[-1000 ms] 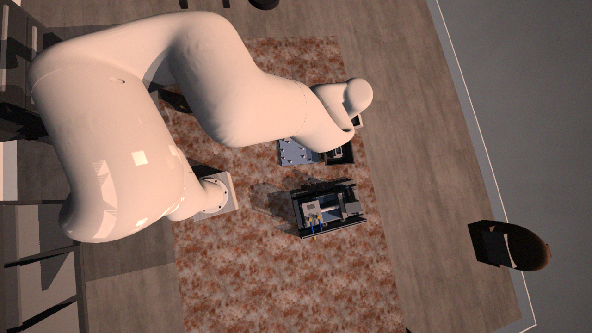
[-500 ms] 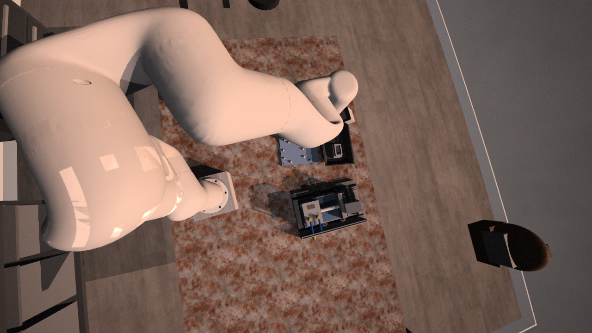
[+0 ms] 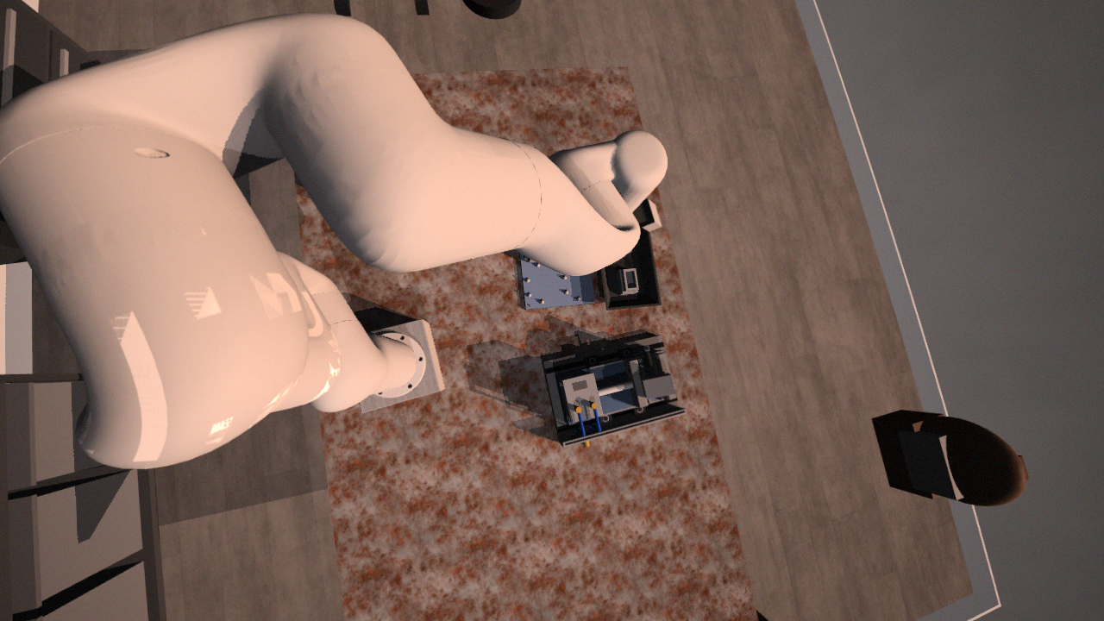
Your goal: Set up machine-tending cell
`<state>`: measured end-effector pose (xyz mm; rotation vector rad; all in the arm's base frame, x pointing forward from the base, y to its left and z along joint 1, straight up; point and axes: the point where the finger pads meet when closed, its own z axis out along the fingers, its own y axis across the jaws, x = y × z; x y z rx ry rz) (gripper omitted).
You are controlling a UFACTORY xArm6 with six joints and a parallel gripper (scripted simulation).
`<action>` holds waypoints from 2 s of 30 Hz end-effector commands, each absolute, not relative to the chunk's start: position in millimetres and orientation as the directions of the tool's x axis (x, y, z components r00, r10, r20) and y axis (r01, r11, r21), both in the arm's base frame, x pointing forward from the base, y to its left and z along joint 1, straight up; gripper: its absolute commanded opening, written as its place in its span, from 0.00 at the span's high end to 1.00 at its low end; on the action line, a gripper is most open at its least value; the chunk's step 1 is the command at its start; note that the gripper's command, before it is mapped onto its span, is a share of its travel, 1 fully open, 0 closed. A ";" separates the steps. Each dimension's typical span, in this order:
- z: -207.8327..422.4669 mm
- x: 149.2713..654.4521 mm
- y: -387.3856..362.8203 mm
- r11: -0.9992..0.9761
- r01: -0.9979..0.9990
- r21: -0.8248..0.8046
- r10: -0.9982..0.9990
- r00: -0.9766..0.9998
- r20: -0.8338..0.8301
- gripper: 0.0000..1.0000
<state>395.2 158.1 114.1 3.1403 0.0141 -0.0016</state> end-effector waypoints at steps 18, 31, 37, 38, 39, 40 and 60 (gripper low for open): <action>114.8 396.5 158.6 -1.000 0.009 0.000 0.009 1.000 0.003 1.00; 104.5 396.6 158.6 -1.000 0.009 0.000 0.009 1.000 0.003 1.00; 97.8 396.7 158.6 -1.000 0.009 0.000 0.009 1.000 0.003 1.00; 95.9 396.7 158.6 -1.000 0.009 0.000 0.009 1.000 0.003 1.00; 94.0 396.7 158.6 -1.000 0.009 0.000 0.009 1.000 0.003 1.00; 92.0 396.7 158.6 -1.000 0.009 0.000 0.009 1.000 0.003 1.00; 56.7 397.1 158.6 -1.000 0.009 0.000 0.009 1.000 0.003 1.00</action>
